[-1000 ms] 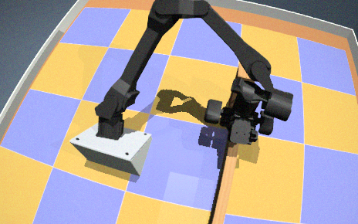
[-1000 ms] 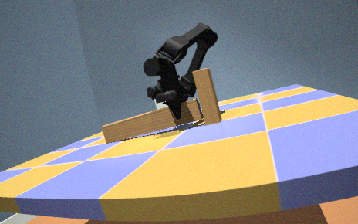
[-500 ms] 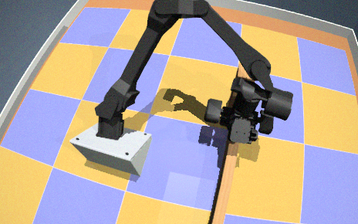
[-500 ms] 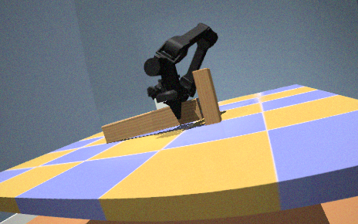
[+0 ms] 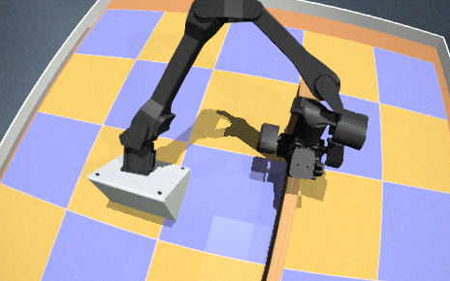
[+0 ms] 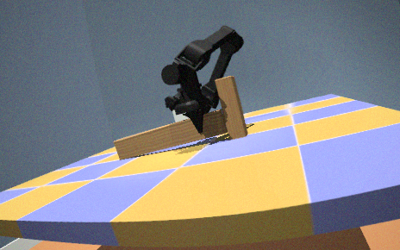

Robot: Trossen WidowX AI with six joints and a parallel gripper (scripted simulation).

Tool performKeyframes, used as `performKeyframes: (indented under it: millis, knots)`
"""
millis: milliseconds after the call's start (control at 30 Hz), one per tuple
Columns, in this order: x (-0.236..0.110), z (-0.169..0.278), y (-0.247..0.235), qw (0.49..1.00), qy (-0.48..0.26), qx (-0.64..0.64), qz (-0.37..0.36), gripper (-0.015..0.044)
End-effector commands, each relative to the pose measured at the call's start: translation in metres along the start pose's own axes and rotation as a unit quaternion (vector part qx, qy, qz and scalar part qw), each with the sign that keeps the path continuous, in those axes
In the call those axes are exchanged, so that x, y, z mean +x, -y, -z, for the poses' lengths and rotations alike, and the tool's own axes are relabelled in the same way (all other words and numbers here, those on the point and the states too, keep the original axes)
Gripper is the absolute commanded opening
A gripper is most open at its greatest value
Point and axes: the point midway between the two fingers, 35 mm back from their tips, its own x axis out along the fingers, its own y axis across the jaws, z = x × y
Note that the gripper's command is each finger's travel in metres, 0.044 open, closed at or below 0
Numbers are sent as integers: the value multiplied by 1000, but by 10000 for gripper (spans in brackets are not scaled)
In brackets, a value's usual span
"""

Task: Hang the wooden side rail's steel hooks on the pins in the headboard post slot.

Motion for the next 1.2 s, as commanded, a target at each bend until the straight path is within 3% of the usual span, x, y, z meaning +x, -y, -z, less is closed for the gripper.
performKeyframes:
  millis: [0,1167]
  knots:
    - [-6,3,-1,1000,0,-2,-9,0]
    - [-6,7,-1,1000,0,-2,-9,0]
